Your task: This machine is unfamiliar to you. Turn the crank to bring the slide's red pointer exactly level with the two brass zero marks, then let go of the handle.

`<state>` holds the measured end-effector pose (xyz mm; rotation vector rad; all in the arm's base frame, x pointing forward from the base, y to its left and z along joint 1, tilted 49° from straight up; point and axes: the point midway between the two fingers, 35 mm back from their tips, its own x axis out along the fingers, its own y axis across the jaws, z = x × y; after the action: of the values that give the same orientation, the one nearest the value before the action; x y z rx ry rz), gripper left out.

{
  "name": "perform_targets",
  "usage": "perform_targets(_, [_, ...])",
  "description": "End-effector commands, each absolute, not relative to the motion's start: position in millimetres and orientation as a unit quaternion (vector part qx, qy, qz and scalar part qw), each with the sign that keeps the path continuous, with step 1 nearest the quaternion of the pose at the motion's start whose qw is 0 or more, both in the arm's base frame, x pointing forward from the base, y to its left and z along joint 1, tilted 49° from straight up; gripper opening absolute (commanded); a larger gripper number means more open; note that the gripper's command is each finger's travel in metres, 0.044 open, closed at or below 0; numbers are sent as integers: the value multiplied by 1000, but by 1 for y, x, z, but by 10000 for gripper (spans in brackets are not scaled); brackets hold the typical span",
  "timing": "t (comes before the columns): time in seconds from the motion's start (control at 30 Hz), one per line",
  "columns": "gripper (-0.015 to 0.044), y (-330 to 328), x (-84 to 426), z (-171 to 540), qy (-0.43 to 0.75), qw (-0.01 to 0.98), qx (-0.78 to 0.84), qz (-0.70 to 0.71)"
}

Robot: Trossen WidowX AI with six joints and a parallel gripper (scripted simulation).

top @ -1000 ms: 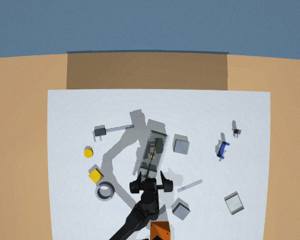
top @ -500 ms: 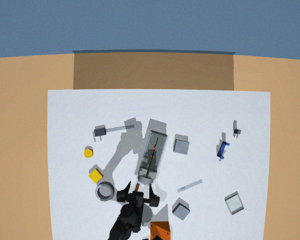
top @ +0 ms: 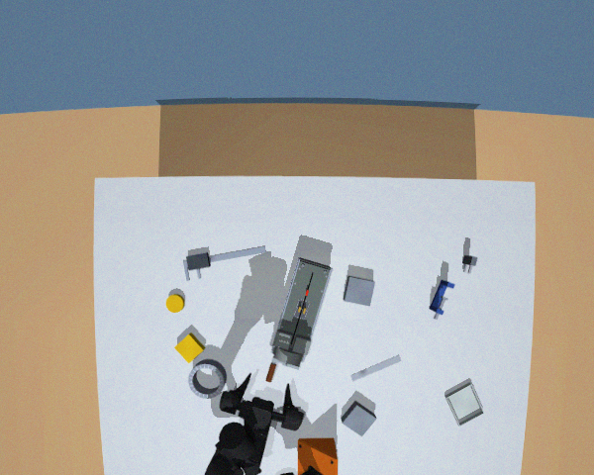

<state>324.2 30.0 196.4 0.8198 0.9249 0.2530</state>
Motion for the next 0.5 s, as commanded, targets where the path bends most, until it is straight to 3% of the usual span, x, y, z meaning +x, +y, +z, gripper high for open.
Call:
perform_targets(0.0, [440,37,321,187,437,805,385,113])
perform_targets(0.47, [440,81,312,149,435,805,386,114])
